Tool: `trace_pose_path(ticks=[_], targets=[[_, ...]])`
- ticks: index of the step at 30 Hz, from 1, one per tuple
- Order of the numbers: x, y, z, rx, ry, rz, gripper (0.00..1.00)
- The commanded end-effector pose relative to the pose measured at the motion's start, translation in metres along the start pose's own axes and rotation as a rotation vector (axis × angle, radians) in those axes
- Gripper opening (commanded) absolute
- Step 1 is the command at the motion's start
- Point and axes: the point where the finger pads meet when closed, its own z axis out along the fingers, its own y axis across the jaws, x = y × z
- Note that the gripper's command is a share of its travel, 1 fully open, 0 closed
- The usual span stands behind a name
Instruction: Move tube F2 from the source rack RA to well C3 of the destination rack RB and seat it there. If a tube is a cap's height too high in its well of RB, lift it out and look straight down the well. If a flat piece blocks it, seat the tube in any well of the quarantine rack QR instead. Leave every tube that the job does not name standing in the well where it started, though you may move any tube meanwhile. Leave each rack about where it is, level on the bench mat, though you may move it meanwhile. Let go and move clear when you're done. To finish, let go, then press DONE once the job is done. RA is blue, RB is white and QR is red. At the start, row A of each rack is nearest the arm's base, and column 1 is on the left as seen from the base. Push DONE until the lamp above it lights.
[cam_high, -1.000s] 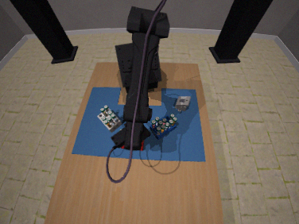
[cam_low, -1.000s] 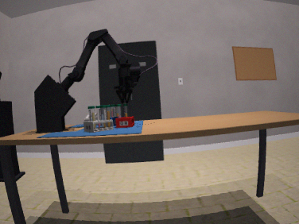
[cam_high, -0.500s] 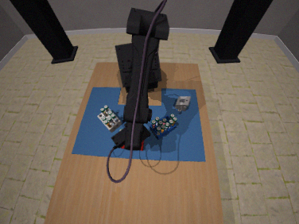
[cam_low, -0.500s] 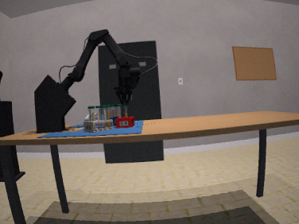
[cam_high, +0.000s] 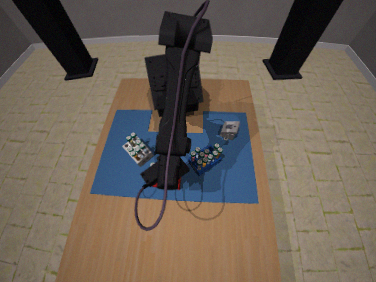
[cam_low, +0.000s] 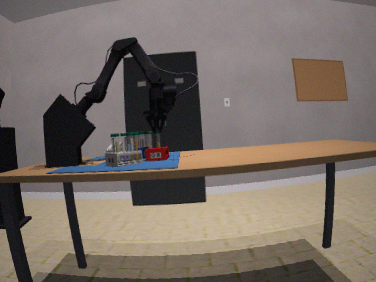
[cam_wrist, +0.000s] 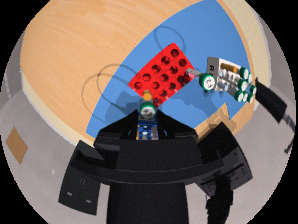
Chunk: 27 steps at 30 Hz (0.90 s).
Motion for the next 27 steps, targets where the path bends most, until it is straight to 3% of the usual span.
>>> trace_pose_path(ticks=[1,2,3,27], targets=[[-0.0027,0.0021,-0.0012,-0.007,-0.014,-0.001,0.30],[-0.0027,0.0020,-0.0012,-0.007,-0.014,-0.001,0.30],[-0.0027,0.0020,-0.0012,-0.007,-0.014,-0.001,0.00],[-0.0027,0.0020,-0.0012,-0.007,-0.014,-0.001,0.00]])
